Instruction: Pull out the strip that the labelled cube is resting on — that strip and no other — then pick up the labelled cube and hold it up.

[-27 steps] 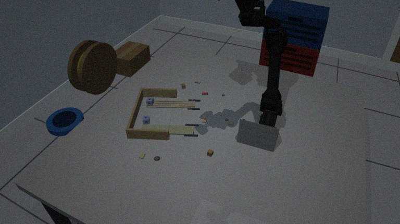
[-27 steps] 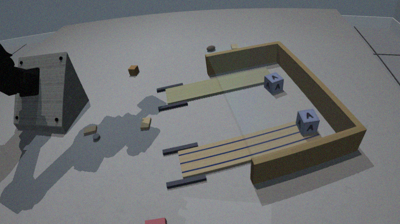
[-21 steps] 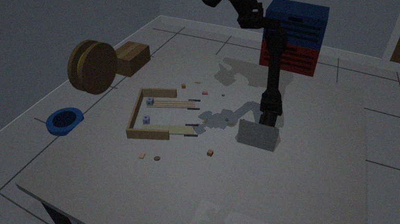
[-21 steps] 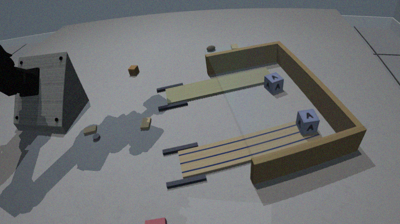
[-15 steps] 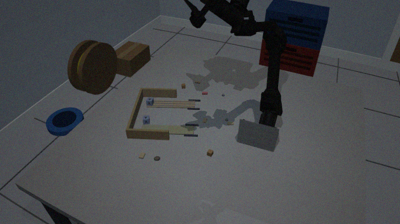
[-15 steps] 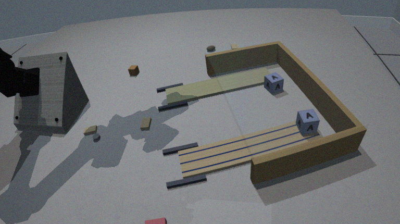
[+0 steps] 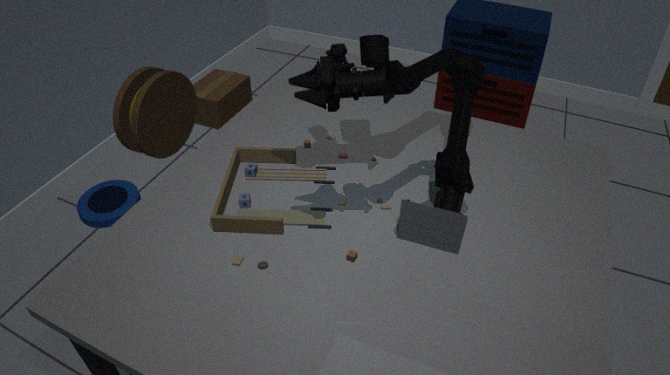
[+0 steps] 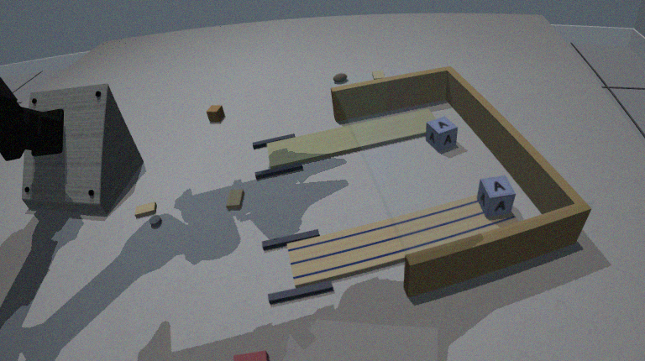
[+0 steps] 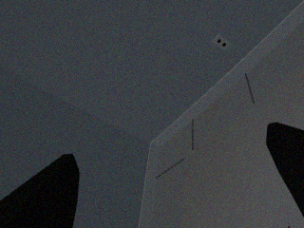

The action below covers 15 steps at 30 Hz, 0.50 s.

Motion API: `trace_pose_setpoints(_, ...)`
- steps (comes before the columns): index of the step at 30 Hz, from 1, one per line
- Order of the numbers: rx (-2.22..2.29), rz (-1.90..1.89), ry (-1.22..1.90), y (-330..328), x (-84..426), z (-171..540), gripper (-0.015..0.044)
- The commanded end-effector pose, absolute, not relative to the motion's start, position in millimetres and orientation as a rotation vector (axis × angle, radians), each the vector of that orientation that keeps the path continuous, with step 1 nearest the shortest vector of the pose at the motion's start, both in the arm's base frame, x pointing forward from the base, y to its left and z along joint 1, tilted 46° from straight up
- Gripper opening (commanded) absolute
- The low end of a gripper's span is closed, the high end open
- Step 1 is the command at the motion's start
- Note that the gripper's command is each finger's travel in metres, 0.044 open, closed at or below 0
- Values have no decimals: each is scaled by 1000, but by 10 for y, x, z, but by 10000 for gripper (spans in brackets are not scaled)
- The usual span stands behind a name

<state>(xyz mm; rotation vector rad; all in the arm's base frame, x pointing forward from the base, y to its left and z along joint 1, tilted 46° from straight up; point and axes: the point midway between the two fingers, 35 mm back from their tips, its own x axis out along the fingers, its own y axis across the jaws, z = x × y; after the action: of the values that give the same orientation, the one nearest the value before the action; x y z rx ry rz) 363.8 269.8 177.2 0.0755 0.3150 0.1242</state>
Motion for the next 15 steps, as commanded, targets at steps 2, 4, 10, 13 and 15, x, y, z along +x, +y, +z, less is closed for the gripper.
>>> trace_pose_setpoints(2, -255, -78, 400, 1842, 3526, 1395, 400)
trace_pose_setpoints(4, -384, -148, 444, 1524, 3439, 1261, 400)
trace_pose_setpoints(10, -729, -311, 591, 717, 3098, 966, 400)
trace_pose_setpoints(13, -739, -315, 596, 693, 3085, 958, 400)
trace_pose_setpoints(15, -739, -315, 596, 693, 3085, 958, 400)
